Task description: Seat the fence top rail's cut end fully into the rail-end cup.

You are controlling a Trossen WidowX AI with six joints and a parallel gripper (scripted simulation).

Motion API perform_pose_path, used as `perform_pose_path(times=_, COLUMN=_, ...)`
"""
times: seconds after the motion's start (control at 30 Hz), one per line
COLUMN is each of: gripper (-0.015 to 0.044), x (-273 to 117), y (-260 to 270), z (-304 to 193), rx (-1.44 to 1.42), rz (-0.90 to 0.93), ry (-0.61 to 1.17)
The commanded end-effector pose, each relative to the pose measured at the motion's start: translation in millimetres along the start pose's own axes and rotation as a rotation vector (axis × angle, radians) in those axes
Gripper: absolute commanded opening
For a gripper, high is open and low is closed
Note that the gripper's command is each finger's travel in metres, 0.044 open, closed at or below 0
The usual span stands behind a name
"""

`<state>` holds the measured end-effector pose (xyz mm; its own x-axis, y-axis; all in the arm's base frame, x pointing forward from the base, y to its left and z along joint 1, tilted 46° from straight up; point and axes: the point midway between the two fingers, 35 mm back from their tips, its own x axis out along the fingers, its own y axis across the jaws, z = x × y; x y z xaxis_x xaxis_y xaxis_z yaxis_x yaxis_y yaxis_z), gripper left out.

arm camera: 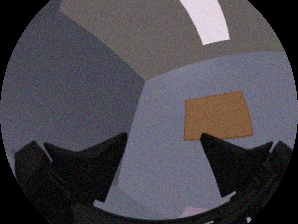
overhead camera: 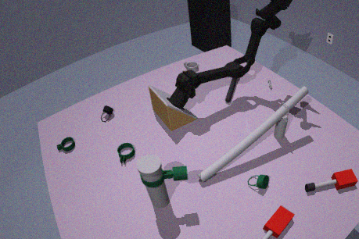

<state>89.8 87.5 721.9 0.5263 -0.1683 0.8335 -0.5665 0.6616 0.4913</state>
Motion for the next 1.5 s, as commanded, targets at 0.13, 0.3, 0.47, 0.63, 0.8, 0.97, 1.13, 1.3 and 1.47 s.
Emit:
perform_pose_path(times=0.13, gripper=0.044, x=7, y=-95, z=94, rx=-0.072, rz=-0.253, ry=-0.09)
perform_pose_path(times=0.3, gripper=0.044, x=9, y=-146, z=127, rx=-0.036, rz=-0.338, ry=-0.102)
perform_pose_path(times=0.47, gripper=0.044, x=3, y=-202, z=146, rx=-0.07, rz=-0.475, ry=-0.076)
perform_pose_path(times=0.63, gripper=0.044, x=-12, y=-282, z=156, rx=-0.1, rz=-0.664, ry=0.015)
perform_pose_path(times=0.8, gripper=0.044, x=-36, y=-360, z=148, rx=-0.119, rz=-0.837, ry=0.164)
perform_pose_path(times=0.97, gripper=0.044, x=-68, y=-436, z=123, rx=-0.129, rz=-0.979, ry=0.368)
perform_pose_path(times=1.13, gripper=0.044, x=-107, y=-499, z=83, rx=-0.123, rz=-1.074, ry=0.616)
perform_pose_path(times=1.3, gripper=0.044, x=-158, y=-548, z=37, rx=-0.102, rz=-1.108, ry=0.918)
perform_pose_path(times=1.47, gripper=0.044, x=-212, y=-576, z=-13, rx=-0.045, rz=-1.062, ry=1.222)
